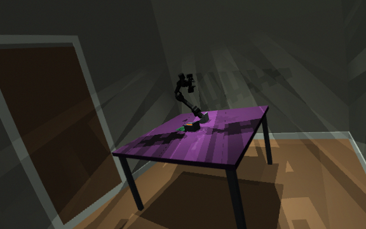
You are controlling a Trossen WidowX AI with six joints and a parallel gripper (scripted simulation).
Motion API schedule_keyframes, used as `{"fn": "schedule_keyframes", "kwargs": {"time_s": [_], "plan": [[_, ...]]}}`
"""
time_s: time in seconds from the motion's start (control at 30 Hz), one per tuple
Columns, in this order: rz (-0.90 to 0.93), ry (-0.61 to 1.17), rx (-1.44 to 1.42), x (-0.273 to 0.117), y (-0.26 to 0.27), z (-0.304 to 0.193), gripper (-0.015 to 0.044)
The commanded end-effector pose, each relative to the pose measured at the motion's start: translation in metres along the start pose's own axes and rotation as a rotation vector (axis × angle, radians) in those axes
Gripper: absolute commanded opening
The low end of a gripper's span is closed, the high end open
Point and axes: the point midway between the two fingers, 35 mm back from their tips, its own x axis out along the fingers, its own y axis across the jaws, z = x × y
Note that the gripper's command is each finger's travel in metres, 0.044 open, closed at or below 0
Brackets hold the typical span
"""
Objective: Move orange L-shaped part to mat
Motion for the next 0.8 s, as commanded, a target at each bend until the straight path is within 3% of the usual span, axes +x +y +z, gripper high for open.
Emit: {"fn": "schedule_keyframes", "kwargs": {"time_s": [0.0,0.2,0.4,0.77], "plan": [[-0.302,-0.023,0.0,0.034,-0.069,0.017,0.018],[-0.825,0.007,-0.024,0.05,-0.188,0.037,0.018],[-1.353,0.144,-0.097,0.022,-0.289,0.052,0.018],[-1.371,0.151,-0.101,0.024,-0.304,0.052,0.018]]}}
